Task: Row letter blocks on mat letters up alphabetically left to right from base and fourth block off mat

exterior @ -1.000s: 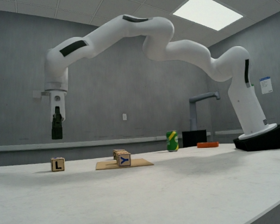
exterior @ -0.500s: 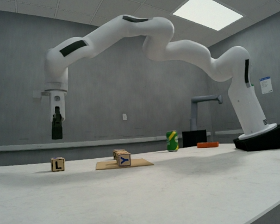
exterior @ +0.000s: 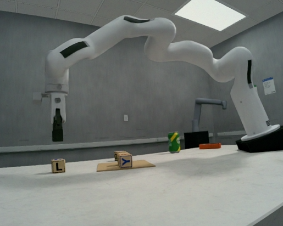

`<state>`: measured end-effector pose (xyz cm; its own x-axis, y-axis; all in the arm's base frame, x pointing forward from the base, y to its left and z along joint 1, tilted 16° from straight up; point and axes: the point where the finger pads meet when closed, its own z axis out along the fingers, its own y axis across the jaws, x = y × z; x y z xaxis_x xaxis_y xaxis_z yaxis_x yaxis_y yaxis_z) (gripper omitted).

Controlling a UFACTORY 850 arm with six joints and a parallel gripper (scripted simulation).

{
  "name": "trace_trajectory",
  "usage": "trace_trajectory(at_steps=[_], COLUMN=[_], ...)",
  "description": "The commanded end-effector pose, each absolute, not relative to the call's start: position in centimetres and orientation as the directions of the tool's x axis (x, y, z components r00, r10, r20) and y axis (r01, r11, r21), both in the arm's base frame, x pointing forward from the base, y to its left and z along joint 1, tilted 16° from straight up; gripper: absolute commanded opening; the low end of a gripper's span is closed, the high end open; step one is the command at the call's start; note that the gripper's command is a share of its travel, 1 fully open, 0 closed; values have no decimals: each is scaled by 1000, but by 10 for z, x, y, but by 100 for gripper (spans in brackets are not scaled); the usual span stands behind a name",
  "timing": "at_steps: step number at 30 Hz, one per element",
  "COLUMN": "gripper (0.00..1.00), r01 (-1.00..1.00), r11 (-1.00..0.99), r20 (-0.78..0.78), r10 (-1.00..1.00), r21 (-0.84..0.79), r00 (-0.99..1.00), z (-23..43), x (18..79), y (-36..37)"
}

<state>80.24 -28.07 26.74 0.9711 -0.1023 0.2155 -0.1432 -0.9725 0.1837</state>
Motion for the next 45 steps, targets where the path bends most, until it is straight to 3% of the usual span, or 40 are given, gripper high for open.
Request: trace_trajectory(at_steps=[1, 45], gripper=[87, 87], r01=[-143, -143], r11=[-972, -972], r20=[218, 218], r10=[-102, -102], r21=[184, 184], r00=[971, 971], z=[265, 223], x=[804, 813], y=[-282, -291])
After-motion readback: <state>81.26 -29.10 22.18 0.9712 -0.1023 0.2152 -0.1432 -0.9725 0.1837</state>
